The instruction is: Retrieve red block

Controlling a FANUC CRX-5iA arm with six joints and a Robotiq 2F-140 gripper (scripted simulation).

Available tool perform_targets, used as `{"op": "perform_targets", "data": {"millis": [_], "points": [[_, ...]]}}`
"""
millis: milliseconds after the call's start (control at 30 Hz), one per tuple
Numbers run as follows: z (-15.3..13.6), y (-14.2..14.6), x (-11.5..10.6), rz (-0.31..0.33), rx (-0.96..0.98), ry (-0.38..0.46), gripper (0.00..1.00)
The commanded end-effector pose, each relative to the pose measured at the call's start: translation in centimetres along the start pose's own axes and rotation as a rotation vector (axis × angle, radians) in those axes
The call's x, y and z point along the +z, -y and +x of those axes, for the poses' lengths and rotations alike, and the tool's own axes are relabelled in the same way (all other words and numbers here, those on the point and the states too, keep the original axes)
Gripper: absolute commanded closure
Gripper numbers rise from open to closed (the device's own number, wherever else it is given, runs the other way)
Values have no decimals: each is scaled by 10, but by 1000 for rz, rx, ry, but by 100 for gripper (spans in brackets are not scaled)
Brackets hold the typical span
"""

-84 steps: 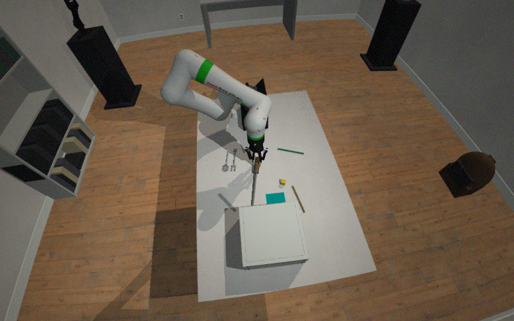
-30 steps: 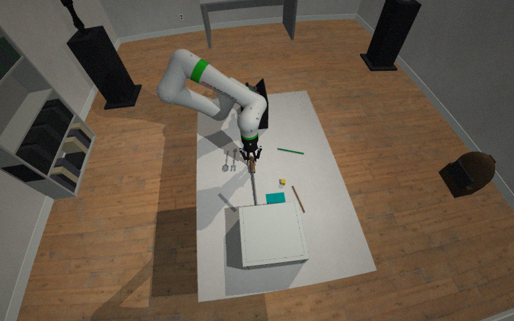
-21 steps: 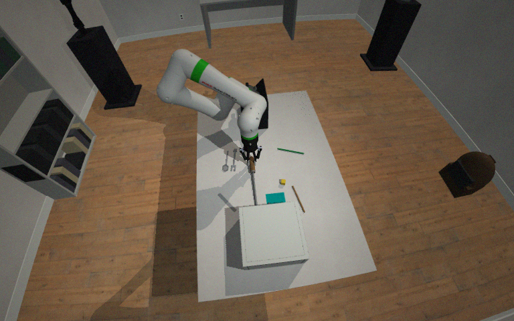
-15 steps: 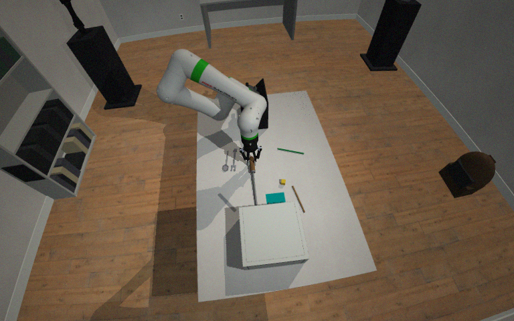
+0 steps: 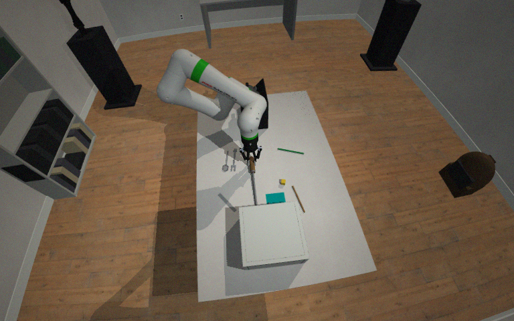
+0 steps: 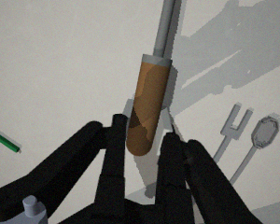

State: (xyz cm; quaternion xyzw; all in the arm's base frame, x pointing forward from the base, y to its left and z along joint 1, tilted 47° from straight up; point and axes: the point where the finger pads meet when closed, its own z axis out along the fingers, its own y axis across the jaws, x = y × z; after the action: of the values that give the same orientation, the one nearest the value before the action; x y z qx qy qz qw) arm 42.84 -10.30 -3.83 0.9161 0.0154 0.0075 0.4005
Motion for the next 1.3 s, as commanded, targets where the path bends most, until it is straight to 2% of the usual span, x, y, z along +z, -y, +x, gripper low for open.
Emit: {"op": "perform_targets", "data": {"millis": [0, 600, 1267], "points": [[0, 0, 0, 0, 0, 0, 100], [7, 0, 0, 0, 0, 0, 100], [36, 0, 0, 0, 0, 0, 100]]}}
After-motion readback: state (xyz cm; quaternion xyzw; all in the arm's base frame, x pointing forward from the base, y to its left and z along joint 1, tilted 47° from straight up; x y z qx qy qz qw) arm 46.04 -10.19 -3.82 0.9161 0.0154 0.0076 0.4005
